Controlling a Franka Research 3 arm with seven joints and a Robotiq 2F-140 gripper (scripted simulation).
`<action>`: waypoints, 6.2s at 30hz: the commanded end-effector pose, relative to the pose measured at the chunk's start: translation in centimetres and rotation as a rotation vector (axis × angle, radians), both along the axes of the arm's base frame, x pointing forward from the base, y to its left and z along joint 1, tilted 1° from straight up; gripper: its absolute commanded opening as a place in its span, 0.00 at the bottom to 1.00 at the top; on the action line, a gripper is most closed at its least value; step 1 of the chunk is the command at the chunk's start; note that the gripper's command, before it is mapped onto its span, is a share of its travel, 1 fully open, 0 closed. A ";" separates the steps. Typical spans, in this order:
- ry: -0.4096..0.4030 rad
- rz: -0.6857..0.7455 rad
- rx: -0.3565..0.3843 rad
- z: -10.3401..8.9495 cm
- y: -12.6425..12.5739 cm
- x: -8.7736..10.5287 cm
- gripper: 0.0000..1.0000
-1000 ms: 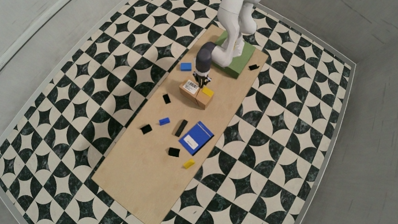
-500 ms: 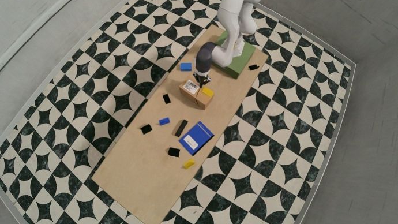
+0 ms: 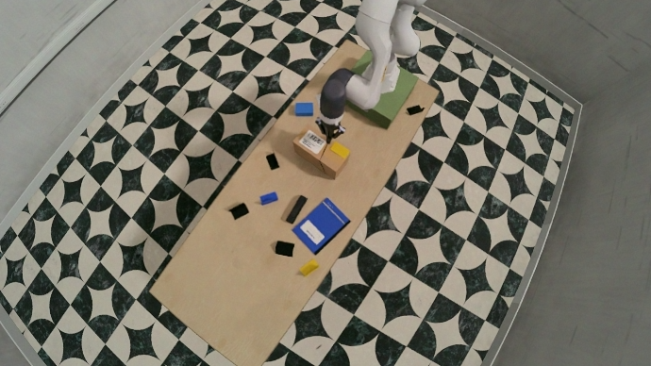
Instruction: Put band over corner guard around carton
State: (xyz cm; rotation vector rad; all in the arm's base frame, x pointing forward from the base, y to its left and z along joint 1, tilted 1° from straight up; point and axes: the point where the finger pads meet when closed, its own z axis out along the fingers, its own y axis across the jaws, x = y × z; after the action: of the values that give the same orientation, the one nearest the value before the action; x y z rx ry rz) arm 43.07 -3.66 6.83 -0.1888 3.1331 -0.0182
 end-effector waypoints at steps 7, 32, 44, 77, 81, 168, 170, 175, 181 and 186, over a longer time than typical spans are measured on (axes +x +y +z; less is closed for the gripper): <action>0.000 0.003 0.001 -0.1 0.0 0.0 0.10; 0.000 0.003 0.001 1.4 0.0 0.0 0.10; 0.000 0.003 0.001 1.6 0.0 0.0 0.10; 0.000 0.003 0.001 1.6 0.2 -1.7 0.10; 0.000 0.003 0.001 1.6 0.2 -2.2 0.10; 0.000 0.003 0.001 1.5 6.7 -2.4 0.10; 0.000 0.003 0.001 1.5 6.7 -2.4 0.10; 0.000 0.003 0.001 1.5 6.7 -2.3 0.10; 0.000 0.003 0.001 1.5 6.7 -2.0 0.10; 0.000 0.003 0.001 1.5 6.6 -1.5 0.10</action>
State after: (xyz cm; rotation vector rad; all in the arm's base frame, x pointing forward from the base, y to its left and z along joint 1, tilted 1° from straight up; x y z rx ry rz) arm 41.53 2.95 8.46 -0.1957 3.1252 -0.0197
